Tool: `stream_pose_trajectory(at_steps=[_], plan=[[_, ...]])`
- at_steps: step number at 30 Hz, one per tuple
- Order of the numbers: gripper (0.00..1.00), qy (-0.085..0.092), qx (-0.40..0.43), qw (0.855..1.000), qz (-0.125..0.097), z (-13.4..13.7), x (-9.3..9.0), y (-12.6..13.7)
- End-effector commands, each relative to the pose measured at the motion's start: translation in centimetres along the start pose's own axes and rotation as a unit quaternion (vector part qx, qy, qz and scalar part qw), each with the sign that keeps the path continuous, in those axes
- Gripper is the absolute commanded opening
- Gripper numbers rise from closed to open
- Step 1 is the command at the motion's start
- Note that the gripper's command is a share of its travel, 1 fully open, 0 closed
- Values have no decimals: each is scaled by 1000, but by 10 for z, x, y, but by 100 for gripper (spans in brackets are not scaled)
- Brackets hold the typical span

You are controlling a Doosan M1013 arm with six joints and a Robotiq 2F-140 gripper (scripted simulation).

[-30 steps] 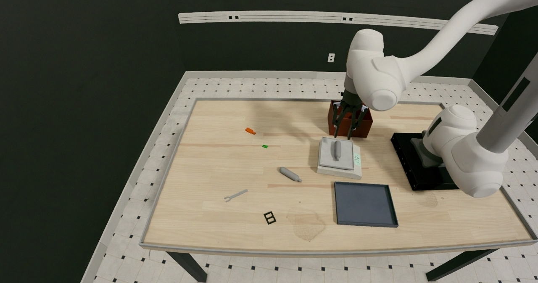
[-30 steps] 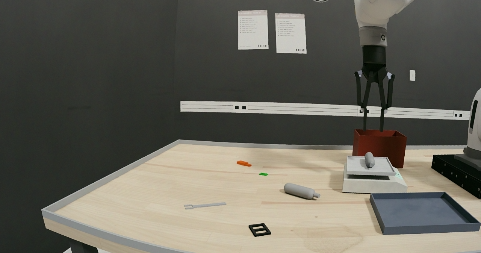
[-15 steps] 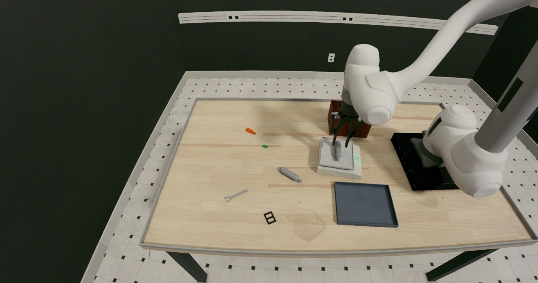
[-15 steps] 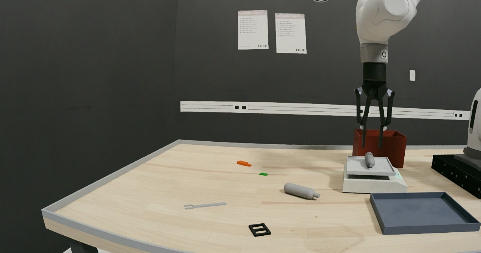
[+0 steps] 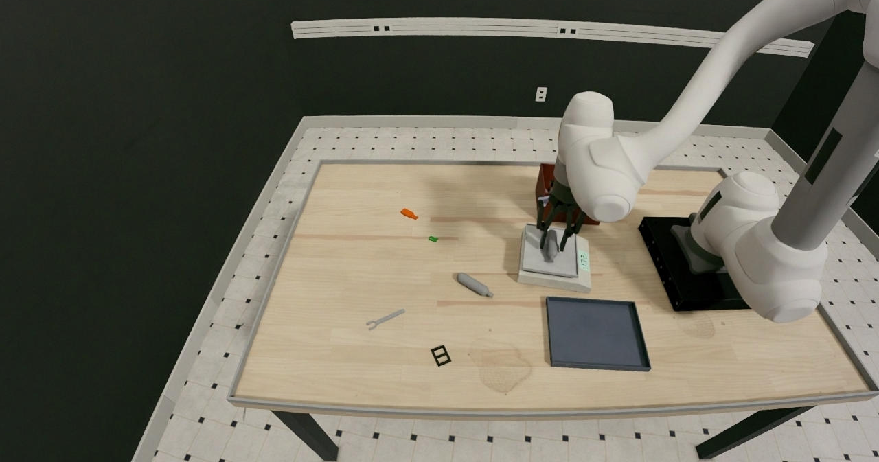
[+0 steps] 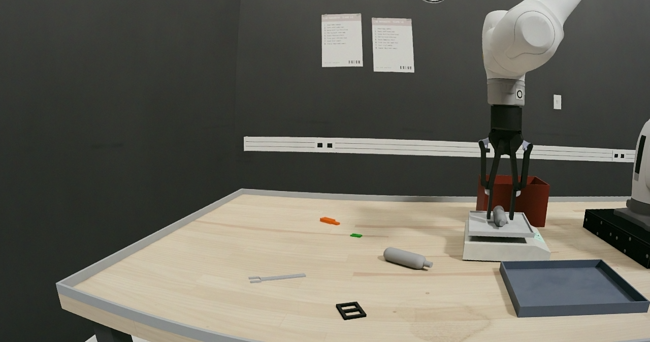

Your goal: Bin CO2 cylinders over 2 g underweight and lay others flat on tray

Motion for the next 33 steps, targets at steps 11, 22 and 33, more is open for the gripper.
stream_pose_trajectory(at_steps=[11, 22, 33], plan=[[39, -1, 0, 1000, 0, -1, -5, 0], [10, -1, 0, 1000, 0, -1, -5, 0], [10, -1, 0, 1000, 0, -1, 7, 0]])
Point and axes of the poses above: the point where the finger pads meet when closed, its own x axis back along the fingers, its own z axis across the jaws, y = z × x, the point moved 5 cm from there along x, back along the fingers, and after that the axes turned 14 degrees about x, right-handed, at the moved point
